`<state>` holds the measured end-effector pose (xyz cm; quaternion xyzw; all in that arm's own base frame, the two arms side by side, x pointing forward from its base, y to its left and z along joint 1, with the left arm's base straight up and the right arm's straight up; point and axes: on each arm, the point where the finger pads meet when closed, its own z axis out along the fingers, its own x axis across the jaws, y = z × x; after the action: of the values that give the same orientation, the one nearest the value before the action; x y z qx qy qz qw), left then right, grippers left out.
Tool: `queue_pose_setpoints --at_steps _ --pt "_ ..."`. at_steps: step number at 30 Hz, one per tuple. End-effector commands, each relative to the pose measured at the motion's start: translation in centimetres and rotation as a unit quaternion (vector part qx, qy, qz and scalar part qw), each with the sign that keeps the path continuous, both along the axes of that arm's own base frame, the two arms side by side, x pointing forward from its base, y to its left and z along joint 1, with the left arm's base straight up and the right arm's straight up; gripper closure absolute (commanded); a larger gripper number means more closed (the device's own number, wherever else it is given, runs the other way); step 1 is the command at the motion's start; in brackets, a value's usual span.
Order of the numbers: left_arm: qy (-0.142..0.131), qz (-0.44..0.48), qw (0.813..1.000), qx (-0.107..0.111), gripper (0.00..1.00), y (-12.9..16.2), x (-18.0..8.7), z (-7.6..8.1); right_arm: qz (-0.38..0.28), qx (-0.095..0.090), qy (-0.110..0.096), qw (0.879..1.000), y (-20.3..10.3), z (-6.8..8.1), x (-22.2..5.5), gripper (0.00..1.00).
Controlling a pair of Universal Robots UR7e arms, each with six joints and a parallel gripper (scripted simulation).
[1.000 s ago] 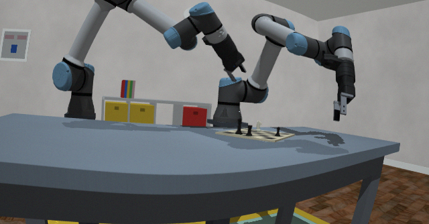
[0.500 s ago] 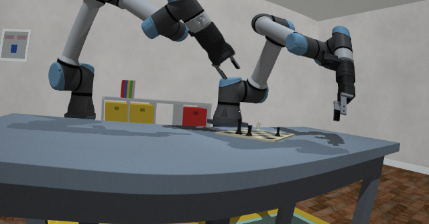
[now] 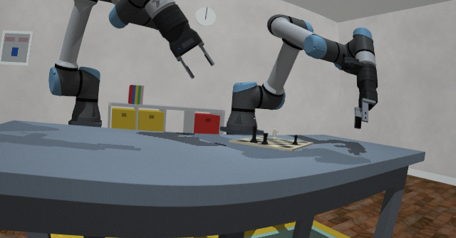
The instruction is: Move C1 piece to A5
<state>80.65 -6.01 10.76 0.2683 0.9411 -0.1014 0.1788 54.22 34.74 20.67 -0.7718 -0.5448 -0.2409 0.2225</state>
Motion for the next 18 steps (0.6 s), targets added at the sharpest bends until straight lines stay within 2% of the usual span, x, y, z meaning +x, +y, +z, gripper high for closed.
queue_pose_setpoints --at_steps 1,9,16,18 --pt "-0.001 0.0 1.0 0.0 0.0 0.0 0.0 0.1 -0.031 -0.013 -0.005 0.999 -5.3 0.0 2.5 0.0" --pt "-0.001 0.0 1.0 0.0 0.0 0.0 0.0 0.1 -0.12 -0.059 -0.008 0.991 -20.9 -0.4 5.4 0.0" --pt "-0.001 0.0 1.0 0.0 0.0 0.0 0.0 0.1 -0.196 -0.101 0.001 0.975 -34.2 -0.8 4.3 0.0" --pt "-0.001 0.0 1.0 0.0 0.0 0.0 0.0 0.1 -0.196 -0.101 0.001 0.975 -34.2 -0.8 4.3 0.0"
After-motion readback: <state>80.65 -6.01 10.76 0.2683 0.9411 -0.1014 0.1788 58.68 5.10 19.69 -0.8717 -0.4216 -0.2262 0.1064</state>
